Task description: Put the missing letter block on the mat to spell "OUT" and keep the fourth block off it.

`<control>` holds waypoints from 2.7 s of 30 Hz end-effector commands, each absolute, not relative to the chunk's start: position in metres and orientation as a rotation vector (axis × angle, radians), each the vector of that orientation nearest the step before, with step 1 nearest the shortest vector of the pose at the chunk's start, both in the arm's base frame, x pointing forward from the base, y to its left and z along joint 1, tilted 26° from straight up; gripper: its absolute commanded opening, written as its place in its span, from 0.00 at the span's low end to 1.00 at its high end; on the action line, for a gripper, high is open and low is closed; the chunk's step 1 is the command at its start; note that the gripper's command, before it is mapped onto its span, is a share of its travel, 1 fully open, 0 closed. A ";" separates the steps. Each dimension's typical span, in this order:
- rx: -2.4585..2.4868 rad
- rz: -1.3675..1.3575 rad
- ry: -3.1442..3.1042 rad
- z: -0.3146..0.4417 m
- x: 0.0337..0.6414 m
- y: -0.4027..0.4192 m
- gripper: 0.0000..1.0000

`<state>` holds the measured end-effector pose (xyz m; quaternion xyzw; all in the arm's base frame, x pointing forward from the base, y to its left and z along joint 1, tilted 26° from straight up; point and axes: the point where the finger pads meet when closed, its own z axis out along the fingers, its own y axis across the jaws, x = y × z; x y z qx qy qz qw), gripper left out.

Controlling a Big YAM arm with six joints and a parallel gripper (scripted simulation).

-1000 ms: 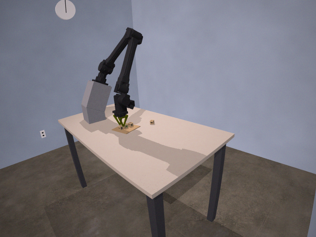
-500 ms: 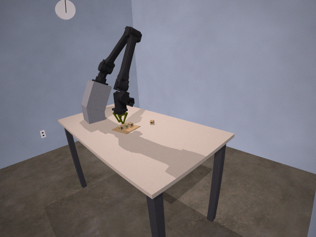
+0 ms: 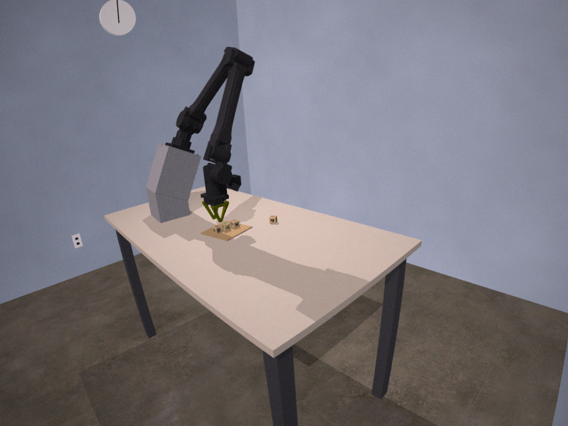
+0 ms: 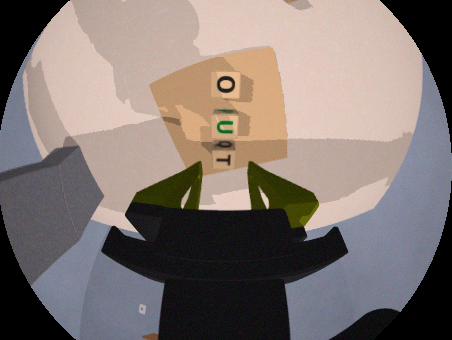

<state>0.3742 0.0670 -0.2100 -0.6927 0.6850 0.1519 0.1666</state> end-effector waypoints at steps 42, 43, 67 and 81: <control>-1.952 0.435 1.969 -0.170 0.371 0.038 1.00; -1.952 0.435 1.969 -0.170 0.371 0.038 1.00; -1.954 0.378 1.942 -0.085 0.388 0.000 1.00; -1.966 0.413 1.947 -0.080 0.378 -0.002 1.00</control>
